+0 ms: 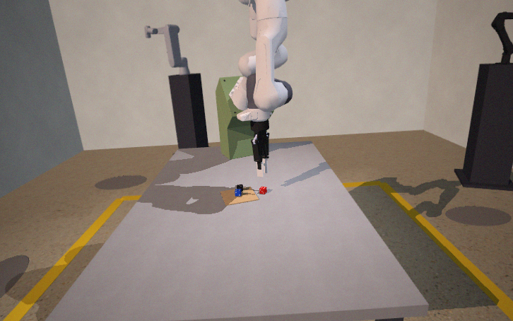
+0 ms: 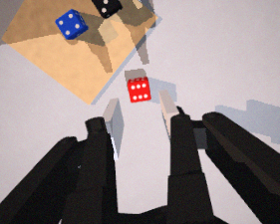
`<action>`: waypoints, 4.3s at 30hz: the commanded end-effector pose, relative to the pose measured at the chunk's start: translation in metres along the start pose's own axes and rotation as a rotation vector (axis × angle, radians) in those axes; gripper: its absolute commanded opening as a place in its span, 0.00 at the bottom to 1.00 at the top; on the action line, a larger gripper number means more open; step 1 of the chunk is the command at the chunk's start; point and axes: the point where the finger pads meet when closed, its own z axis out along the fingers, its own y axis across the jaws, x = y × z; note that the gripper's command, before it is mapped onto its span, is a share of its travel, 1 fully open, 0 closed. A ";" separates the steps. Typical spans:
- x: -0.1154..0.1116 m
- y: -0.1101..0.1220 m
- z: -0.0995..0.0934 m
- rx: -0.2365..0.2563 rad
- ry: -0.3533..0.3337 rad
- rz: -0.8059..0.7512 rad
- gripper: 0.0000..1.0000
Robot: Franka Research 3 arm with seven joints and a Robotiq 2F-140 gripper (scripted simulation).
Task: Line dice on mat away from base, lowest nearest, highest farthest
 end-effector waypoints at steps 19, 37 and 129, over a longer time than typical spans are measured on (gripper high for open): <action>0.001 -0.002 -0.001 0.000 0.005 0.012 0.25; 0.001 -0.002 0.006 0.000 0.005 0.012 0.25; 0.001 -0.002 0.052 0.000 0.005 0.012 0.25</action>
